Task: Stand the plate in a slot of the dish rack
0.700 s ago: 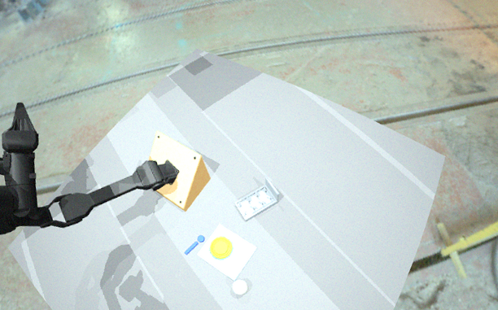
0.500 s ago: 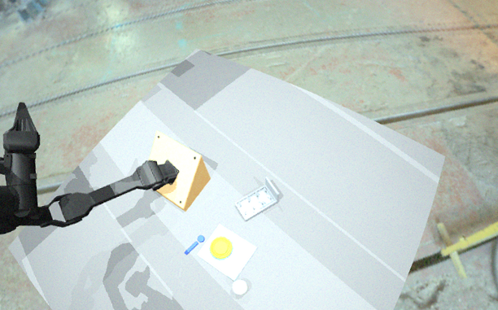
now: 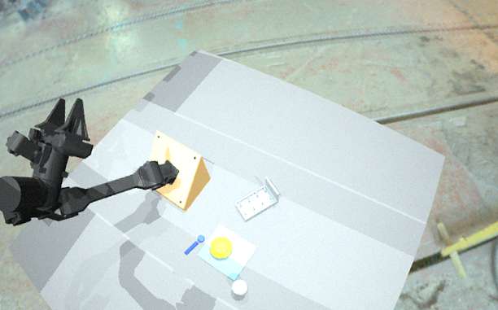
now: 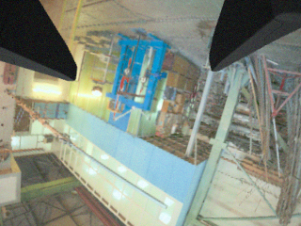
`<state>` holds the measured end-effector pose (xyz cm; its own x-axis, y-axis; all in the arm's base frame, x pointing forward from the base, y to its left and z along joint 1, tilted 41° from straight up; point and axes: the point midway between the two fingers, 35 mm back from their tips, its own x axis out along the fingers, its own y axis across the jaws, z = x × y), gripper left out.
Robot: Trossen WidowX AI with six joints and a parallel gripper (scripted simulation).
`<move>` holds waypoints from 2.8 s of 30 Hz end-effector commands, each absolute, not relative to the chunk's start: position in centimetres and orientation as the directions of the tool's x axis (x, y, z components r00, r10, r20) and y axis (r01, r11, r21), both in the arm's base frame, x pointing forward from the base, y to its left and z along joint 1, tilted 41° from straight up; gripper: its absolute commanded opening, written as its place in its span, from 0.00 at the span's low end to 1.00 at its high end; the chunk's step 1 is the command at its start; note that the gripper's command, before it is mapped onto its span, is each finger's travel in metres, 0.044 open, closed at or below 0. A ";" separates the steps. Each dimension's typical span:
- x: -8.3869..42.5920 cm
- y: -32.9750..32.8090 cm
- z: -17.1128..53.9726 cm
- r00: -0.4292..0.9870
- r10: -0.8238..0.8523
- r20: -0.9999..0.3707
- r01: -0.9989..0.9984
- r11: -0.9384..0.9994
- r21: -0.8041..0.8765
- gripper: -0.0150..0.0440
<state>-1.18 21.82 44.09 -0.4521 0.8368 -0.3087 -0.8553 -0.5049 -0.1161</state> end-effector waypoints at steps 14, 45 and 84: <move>10.5 25.7 35.3 -0.066 0.809 -0.584 -0.998 -0.040 0.057 0.93; 26.2 16.8 19.3 0.327 0.189 -0.926 -0.684 0.723 -0.093 0.93; 28.9 -1.3 8.2 0.153 -0.638 -0.755 -0.174 0.735 -0.656 0.93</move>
